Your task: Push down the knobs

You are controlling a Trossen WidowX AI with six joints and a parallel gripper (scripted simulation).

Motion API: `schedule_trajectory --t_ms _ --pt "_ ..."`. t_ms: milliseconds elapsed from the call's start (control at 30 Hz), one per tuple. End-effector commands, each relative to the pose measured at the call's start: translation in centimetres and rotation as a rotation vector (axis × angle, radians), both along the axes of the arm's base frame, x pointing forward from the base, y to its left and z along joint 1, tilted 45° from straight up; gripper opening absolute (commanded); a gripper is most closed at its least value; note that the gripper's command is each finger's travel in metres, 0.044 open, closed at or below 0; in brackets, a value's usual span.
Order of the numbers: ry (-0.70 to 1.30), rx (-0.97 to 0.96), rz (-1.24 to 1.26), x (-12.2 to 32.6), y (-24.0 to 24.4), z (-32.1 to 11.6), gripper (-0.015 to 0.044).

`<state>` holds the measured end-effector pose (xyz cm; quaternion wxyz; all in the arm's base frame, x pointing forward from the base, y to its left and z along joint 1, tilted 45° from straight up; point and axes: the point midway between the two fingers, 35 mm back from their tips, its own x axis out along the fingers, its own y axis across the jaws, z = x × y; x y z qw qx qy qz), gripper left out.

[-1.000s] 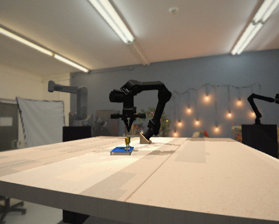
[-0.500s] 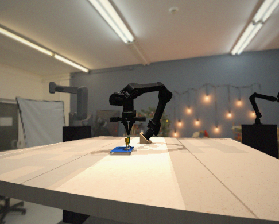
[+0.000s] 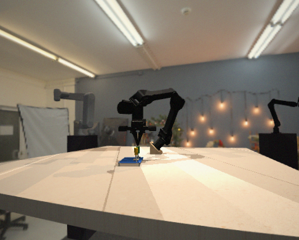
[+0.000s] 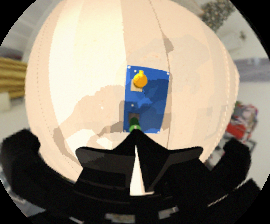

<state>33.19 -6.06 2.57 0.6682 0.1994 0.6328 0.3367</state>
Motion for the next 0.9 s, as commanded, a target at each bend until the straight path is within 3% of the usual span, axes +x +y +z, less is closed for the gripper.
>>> schedule_trajectory --t_ms 0,867 --pt "0.002 0.002 -0.005 0.01 0.13 -0.05 0.0" --pt "0.002 0.002 -0.005 0.0 0.33 -0.25 0.0"
